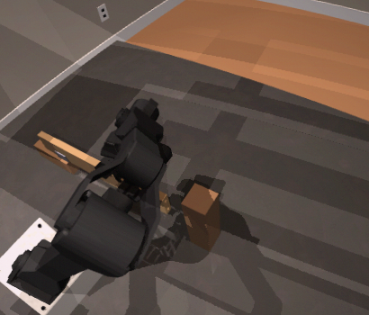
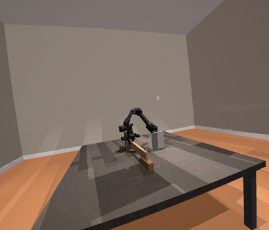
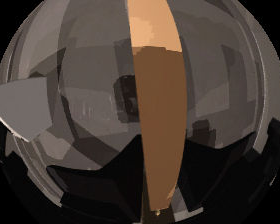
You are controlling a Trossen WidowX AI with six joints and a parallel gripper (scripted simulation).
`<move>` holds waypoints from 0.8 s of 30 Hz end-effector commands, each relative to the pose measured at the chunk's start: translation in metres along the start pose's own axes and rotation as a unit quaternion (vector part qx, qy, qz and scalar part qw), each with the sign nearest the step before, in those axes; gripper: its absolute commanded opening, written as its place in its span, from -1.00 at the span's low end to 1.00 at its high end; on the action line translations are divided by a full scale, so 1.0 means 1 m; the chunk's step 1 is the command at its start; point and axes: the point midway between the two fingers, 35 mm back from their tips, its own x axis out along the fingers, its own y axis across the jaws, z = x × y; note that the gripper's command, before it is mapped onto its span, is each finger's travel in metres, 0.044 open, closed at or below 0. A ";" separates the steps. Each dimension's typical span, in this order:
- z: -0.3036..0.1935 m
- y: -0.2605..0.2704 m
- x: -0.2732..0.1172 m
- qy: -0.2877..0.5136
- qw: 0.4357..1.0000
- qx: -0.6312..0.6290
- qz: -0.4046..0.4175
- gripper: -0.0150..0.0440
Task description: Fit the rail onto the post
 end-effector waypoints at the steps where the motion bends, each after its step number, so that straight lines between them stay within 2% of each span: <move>1: 0.000 -0.001 -0.001 -0.003 1.000 -0.002 -0.002 -0.49; 24: -0.008 -0.001 -0.003 -0.002 1.000 -0.002 -0.002 -0.49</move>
